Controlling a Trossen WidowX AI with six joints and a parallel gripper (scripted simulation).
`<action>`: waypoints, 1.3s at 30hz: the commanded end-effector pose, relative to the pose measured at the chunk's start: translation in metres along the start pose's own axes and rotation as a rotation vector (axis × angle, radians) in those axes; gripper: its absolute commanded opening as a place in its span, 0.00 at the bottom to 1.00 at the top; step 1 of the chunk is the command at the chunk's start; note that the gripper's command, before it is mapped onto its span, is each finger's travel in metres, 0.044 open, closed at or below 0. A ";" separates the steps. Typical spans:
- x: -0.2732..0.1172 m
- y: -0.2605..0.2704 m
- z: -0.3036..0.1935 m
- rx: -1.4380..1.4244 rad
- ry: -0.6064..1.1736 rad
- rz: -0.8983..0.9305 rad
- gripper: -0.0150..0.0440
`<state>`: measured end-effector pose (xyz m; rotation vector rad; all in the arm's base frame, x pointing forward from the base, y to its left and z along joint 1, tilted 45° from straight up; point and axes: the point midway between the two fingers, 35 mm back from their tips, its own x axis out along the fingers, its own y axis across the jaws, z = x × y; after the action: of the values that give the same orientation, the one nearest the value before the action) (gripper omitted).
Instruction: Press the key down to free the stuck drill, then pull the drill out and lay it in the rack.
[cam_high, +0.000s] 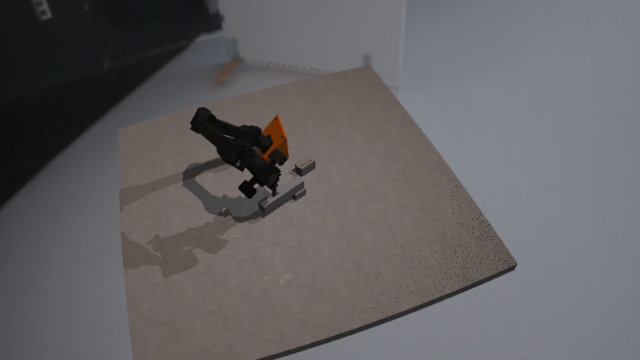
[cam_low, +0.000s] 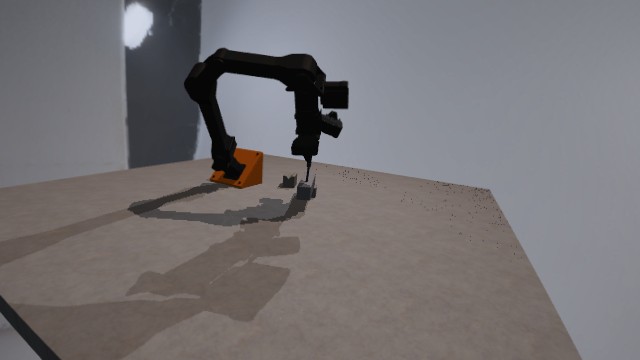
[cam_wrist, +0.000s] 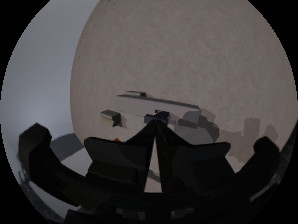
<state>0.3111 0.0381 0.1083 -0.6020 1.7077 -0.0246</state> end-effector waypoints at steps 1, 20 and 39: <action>0.019 -0.014 -0.007 0.019 0.056 -0.023 0.25; -0.050 0.019 0.000 0.014 -0.026 -0.022 0.74; 0.105 0.141 -0.004 -1.513 0.316 -0.236 1.00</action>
<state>0.2744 0.1136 0.0143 -1.5545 1.7464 0.7486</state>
